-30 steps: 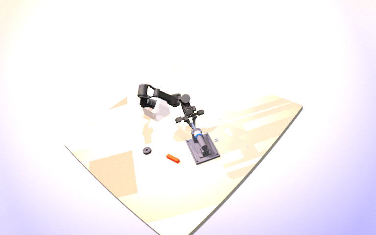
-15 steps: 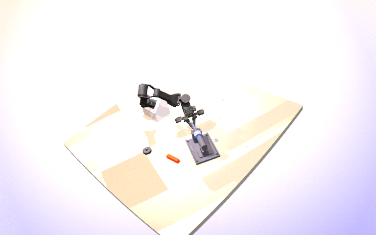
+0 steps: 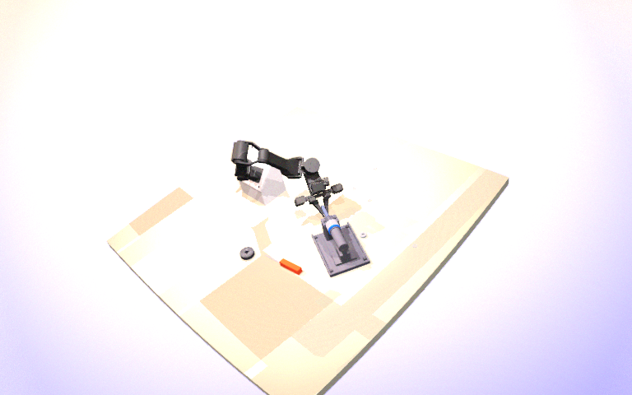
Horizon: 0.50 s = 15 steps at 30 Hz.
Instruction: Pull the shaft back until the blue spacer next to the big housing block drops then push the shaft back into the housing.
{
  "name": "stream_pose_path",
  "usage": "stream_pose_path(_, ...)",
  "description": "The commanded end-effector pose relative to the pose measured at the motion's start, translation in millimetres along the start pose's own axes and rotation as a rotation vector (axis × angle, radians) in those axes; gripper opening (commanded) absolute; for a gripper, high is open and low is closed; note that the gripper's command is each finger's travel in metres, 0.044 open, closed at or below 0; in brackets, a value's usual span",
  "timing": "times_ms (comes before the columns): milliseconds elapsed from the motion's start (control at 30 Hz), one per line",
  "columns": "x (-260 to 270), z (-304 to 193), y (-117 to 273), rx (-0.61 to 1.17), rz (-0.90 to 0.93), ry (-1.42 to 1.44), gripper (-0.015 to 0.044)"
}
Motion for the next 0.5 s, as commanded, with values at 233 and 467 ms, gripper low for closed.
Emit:
stream_pose_path(233, -0.4, -1.3, 1.2, 0.000, -0.003, 0.000, 0.0000)
stream_pose_path(467, -0.5, -1.8, 1.7, 0.000, -0.003, 0.000, 0.0000)
Point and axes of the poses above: the point midway between the two fingers, 35 mm back from their tips, its own y axis back along the fingers, its own x axis across the jaws, z = x × y, the point moved 4 cm from there along y, back along the fingers, and after that the axes turned 13 degrees about -y, right-handed, at the moved point
